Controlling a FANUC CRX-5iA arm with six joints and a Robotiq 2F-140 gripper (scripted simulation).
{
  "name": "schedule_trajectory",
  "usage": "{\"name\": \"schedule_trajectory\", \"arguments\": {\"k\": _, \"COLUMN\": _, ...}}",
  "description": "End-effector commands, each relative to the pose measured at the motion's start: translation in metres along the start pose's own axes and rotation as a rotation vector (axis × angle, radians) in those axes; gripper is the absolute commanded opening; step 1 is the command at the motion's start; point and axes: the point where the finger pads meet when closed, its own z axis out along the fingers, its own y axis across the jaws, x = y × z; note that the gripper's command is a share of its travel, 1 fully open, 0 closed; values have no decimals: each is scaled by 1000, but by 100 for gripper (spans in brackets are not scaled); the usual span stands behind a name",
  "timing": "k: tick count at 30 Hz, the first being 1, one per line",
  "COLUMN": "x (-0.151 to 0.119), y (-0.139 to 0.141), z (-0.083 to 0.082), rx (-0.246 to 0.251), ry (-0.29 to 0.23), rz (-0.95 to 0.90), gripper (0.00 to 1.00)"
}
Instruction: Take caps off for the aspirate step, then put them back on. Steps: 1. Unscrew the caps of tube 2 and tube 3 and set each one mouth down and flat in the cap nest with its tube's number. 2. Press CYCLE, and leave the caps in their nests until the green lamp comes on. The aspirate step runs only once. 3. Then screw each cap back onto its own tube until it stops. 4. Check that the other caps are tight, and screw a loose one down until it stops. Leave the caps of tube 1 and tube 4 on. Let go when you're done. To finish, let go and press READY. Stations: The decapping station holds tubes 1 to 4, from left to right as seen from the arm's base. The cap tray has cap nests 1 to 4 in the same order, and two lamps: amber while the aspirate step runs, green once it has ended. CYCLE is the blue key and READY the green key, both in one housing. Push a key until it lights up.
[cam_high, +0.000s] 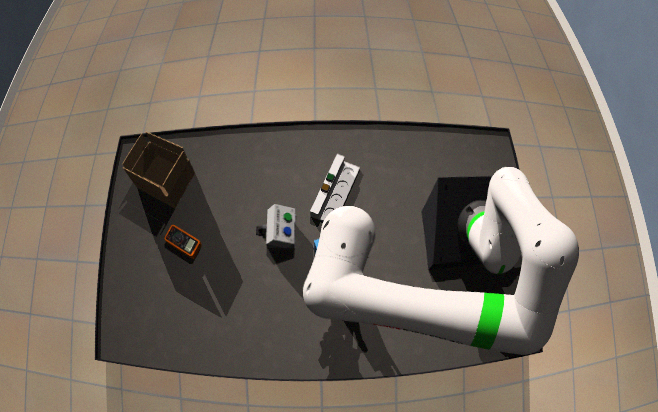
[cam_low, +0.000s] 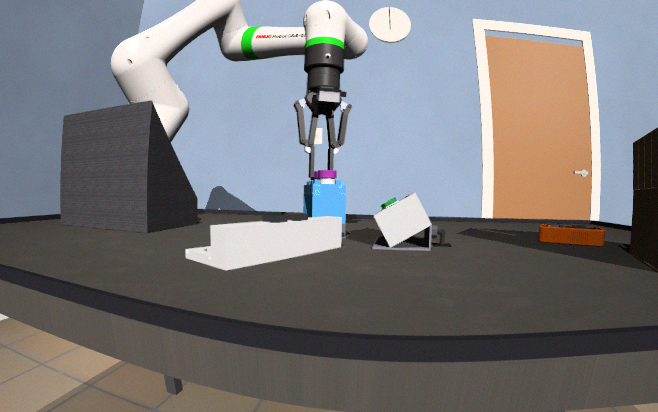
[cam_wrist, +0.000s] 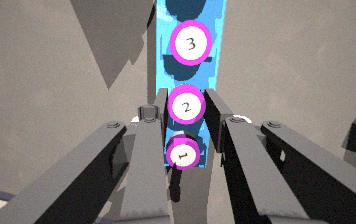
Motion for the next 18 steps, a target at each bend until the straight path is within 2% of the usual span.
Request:
{"name": "schedule_trajectory", "arguments": {"k": 1, "x": 1, "y": 0, "z": -1, "rx": 9, "ry": -10, "rz": -234, "gripper": 30}}
{"name": "schedule_trajectory", "arguments": {"k": 6, "x": 1, "y": 0, "z": -1, "rx": 10, "ry": -8, "rz": -481, "gripper": 30}}
{"name": "schedule_trajectory", "arguments": {"k": 14, "x": 0, "y": 0, "z": -2, "rx": 10, "ry": -8, "rz": -481, "gripper": 30}}
{"name": "schedule_trajectory", "arguments": {"k": 15, "x": 0, "y": 0, "z": -1, "rx": 10, "ry": -8, "rz": -481, "gripper": 41}}
{"name": "schedule_trajectory", "arguments": {"k": 18, "x": 1, "y": 0, "z": -1, "rx": 10, "ry": -8, "rz": -481, "gripper": 41}}
